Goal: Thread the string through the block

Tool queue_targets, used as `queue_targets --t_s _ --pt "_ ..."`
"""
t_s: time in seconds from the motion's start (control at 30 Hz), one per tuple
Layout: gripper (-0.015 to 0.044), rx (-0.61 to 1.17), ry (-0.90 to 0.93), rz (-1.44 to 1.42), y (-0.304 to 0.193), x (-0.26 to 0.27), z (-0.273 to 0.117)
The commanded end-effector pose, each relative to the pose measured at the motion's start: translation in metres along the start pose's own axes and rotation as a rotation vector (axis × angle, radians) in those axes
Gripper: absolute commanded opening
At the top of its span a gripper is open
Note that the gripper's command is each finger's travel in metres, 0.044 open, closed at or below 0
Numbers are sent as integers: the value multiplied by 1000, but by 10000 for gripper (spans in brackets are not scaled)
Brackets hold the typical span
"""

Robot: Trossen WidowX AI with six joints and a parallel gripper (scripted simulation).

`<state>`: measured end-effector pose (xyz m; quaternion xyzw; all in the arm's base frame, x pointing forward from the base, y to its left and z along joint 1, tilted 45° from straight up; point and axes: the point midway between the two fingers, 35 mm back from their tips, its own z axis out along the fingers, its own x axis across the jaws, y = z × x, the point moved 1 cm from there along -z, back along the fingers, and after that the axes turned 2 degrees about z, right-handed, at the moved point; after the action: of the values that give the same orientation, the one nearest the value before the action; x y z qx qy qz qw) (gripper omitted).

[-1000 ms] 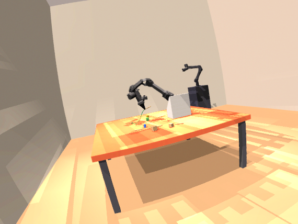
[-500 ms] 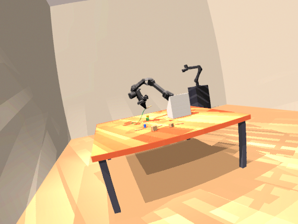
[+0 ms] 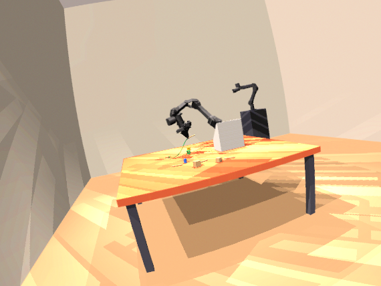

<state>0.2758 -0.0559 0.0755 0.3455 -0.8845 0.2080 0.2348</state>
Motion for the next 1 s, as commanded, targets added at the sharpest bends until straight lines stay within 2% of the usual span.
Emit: queue_targets --t_s 0.0,0.97 --pt "0 -5 -10 31 2 4 1" --pt "0 -8 -110 342 -15 60 -4"
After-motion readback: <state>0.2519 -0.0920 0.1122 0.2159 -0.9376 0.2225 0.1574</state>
